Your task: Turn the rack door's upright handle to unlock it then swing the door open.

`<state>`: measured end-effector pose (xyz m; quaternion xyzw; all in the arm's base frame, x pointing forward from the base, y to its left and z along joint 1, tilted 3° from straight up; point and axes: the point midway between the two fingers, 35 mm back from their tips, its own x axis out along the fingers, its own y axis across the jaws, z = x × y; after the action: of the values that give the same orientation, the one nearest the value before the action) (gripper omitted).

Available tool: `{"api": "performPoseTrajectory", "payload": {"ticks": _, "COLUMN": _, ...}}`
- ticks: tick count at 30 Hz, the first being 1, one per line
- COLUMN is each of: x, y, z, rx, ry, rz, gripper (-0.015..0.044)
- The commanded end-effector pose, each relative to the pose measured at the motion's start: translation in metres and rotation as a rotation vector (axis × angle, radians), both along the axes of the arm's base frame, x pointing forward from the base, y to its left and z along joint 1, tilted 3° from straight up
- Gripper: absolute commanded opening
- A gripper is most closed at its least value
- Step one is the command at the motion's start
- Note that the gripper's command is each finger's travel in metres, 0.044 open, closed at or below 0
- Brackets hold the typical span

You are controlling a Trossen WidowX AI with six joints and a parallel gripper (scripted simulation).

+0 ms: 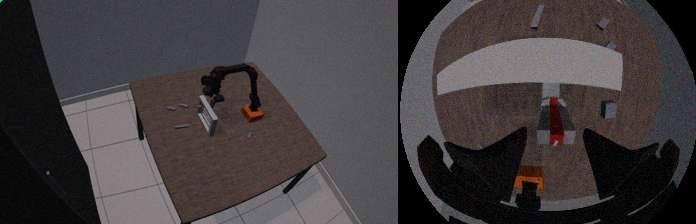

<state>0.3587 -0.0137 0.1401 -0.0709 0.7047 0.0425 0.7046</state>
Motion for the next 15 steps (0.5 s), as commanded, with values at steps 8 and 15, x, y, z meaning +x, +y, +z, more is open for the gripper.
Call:
{"api": "performPoseTrajectory", "payload": {"ticks": 8, "x": 0.0, "y": -0.001, "z": -0.018, "rx": -0.004, "ry": 0.0, "rz": 0.005, "gripper": 0.0294}}
{"api": "performPoseTrajectory", "payload": {"ticks": 15, "x": -0.001, "y": -0.002, "z": -0.03, "rx": -0.004, "ry": 0.0, "rz": 0.005, "gripper": 0.0294}}
